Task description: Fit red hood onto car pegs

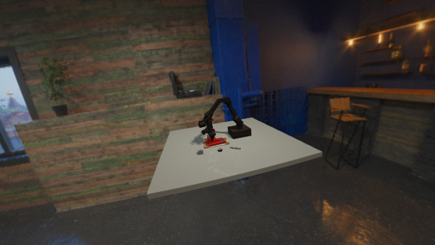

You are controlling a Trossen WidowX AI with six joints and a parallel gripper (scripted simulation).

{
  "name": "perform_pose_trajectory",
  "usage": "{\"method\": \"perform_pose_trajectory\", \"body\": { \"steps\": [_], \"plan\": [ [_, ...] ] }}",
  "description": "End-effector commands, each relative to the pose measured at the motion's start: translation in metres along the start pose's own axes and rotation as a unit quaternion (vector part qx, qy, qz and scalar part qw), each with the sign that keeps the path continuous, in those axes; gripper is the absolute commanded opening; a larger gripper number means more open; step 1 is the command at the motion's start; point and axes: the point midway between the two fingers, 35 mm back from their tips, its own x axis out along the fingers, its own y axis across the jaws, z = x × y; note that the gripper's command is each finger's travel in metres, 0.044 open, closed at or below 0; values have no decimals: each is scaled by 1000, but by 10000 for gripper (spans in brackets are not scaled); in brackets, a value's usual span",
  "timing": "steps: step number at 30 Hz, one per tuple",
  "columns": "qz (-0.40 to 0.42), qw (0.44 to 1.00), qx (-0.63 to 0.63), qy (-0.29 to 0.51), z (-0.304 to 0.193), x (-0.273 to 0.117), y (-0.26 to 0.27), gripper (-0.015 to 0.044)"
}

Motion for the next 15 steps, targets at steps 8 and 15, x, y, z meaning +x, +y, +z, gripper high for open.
{"method": "perform_pose_trajectory", "body": {
  "steps": [8, 15],
  "plan": [
    [-1, 1000, 0, -1, 0, 1, 0, 0],
    [-1, 1000, 0, -1, 0, -2, 0, 0]
  ]
}}
